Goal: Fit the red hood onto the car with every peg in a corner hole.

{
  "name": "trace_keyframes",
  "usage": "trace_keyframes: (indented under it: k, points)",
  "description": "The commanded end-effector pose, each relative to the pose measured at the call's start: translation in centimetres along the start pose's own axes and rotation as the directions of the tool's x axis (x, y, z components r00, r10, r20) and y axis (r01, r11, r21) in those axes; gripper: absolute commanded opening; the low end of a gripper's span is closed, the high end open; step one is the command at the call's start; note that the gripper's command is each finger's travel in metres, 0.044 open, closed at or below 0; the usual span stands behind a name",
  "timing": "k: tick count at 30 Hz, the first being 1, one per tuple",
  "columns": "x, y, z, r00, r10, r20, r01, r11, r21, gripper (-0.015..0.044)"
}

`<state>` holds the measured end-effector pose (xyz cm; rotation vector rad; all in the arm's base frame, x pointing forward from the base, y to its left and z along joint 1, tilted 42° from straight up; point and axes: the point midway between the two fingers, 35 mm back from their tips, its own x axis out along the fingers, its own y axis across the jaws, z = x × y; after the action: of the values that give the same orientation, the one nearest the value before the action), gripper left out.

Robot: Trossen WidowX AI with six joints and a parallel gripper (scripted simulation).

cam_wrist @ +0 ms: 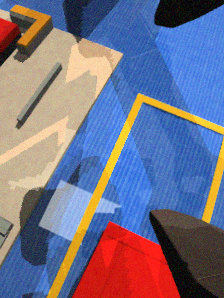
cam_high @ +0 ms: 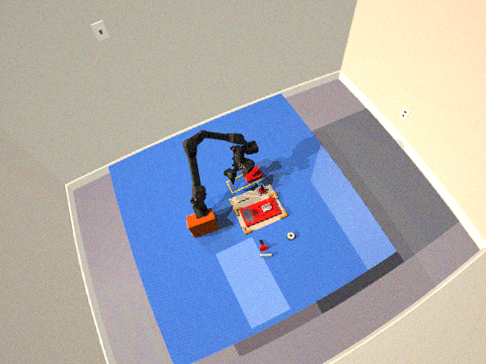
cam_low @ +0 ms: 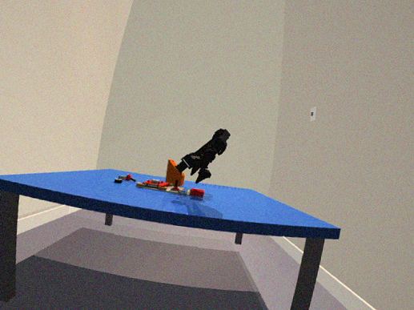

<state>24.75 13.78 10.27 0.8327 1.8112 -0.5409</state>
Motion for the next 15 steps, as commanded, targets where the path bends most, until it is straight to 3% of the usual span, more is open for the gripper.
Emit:
trace_keyframes:
  k: [1,6,15]
  points:
    - [-3.0,6.3,2.4,0.93,0.319,-0.185,-0.354,0.63,-0.691,0.044]
    - [-4.0,7.6,3.0,0.896,0.386,-0.22,-0.382,0.414,-0.826,0.044]
    - [-4.1,7.7,3.1,0.893,0.391,-0.223,-0.381,0.396,-0.835,0.044]
